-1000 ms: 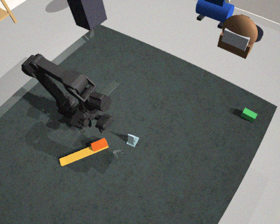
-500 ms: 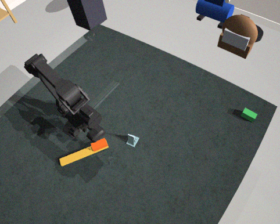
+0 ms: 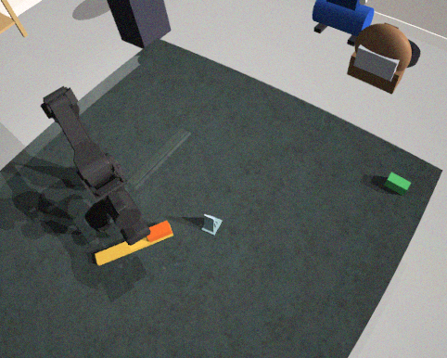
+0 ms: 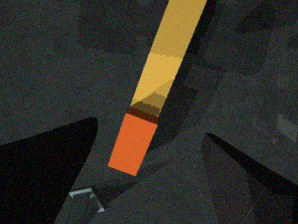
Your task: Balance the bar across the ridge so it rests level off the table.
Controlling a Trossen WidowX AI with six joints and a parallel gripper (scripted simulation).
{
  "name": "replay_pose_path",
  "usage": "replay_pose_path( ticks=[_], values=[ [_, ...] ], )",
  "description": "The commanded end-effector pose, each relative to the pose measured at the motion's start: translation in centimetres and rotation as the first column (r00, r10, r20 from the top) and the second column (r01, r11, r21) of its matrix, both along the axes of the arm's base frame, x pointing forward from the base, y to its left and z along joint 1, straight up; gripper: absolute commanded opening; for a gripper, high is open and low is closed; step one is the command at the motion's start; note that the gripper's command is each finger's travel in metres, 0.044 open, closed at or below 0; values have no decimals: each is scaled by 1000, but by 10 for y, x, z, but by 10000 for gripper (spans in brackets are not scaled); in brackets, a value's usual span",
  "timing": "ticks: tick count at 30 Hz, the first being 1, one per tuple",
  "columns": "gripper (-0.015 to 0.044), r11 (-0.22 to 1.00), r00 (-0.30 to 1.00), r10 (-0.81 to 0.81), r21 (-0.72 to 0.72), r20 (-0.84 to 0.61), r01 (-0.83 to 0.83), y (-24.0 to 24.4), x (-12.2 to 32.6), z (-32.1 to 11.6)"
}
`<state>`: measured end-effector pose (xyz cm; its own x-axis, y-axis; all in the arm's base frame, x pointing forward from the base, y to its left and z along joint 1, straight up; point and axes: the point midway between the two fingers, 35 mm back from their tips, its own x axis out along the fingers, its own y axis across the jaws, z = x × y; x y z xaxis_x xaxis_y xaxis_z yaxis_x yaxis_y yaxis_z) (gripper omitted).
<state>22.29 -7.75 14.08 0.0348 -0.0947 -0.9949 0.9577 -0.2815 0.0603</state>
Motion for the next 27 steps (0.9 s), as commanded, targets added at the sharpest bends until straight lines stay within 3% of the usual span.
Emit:
replay_pose_path(
  ticks=[1, 17, 27],
  values=[
    [315, 998, 999, -54, 26, -6, 54, -10, -2, -1],
    [315, 972, 976, -219, 89, -14, 220, -40, -12, -5],
    [315, 972, 976, -219, 89, -15, 220, -41, -11, -65]
  ],
)
